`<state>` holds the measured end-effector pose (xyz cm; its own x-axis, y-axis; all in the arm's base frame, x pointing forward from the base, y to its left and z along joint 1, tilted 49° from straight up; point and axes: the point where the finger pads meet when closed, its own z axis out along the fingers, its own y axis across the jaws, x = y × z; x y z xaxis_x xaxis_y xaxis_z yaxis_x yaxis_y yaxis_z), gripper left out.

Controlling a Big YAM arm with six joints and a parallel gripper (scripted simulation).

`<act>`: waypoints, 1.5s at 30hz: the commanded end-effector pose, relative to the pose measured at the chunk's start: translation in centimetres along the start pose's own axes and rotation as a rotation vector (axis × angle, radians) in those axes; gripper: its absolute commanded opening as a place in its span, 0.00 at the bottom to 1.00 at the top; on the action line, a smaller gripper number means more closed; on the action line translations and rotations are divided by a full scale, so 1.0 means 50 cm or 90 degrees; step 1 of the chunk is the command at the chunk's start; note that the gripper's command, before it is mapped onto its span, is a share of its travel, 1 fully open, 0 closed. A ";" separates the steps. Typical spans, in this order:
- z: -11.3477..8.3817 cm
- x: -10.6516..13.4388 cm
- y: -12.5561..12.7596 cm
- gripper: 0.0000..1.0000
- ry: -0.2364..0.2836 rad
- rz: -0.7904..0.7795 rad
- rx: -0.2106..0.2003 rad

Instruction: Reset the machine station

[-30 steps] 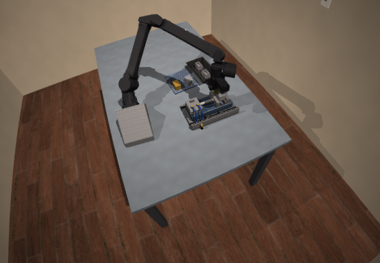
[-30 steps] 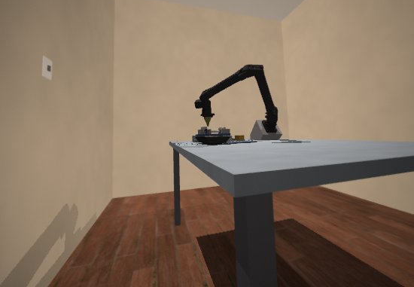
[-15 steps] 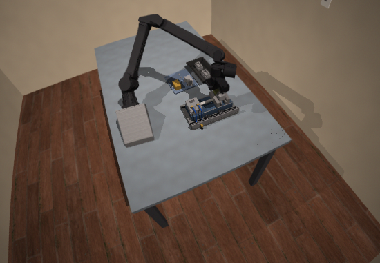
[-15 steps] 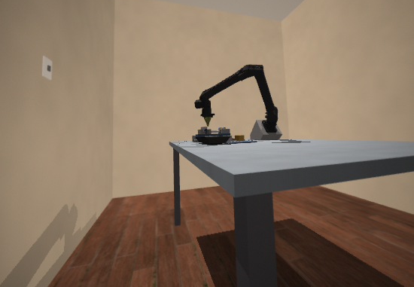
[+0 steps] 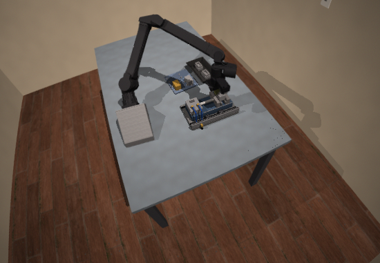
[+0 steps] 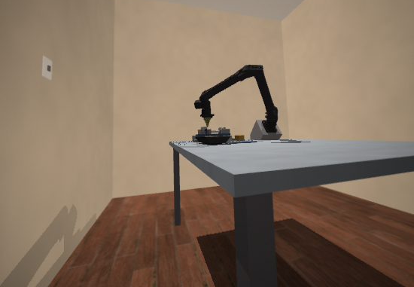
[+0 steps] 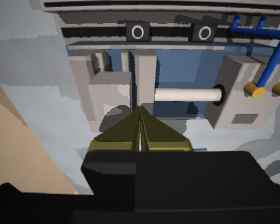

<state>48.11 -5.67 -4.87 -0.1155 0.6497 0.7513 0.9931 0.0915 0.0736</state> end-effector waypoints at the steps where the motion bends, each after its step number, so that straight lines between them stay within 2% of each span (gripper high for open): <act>1: 0.029 0.004 0.008 0.00 0.004 -0.004 0.011; 14: 0.047 0.005 -0.002 0.00 0.007 0.002 0.015; 45: 0.051 0.005 -0.003 0.00 0.008 0.000 0.016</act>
<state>48.01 -4.96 -5.47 -0.1141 0.6490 0.7522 0.9932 0.0916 0.0716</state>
